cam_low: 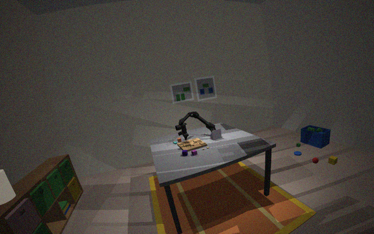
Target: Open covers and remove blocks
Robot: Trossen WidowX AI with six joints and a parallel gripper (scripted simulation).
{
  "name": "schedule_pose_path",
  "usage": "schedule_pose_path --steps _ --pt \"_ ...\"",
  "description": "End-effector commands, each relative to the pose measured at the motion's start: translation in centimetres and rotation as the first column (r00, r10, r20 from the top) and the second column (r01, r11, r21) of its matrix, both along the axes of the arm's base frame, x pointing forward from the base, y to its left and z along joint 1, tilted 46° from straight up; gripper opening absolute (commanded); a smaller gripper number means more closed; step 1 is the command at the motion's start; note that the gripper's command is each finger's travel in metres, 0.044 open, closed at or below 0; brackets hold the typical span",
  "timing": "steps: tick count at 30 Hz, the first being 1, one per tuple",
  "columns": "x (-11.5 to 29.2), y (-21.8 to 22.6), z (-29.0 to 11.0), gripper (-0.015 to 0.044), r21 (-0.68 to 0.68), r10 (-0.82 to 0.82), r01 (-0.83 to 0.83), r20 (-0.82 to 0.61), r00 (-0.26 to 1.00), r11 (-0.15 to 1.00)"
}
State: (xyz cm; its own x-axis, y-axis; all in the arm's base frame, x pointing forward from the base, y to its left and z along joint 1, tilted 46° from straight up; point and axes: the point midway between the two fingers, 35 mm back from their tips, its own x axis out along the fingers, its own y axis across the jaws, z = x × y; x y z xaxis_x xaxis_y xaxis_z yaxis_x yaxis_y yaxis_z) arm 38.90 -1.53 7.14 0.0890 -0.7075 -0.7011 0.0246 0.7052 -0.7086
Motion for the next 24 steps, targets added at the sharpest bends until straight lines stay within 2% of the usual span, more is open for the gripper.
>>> schedule_pose_path --steps 1,16,24 --pt "0.1 0.6 0.6 0.0080 0.005 -0.002 0.002 0.006 1.000 1.000" --pt "-0.4 3.3 3.3 0.0080 0.006 -0.002 0.002 0.005 1.000 1.000" --pt "-1.1 1.6 5.0 0.0080 0.009 -0.002 0.002 0.004 1.000 1.000"
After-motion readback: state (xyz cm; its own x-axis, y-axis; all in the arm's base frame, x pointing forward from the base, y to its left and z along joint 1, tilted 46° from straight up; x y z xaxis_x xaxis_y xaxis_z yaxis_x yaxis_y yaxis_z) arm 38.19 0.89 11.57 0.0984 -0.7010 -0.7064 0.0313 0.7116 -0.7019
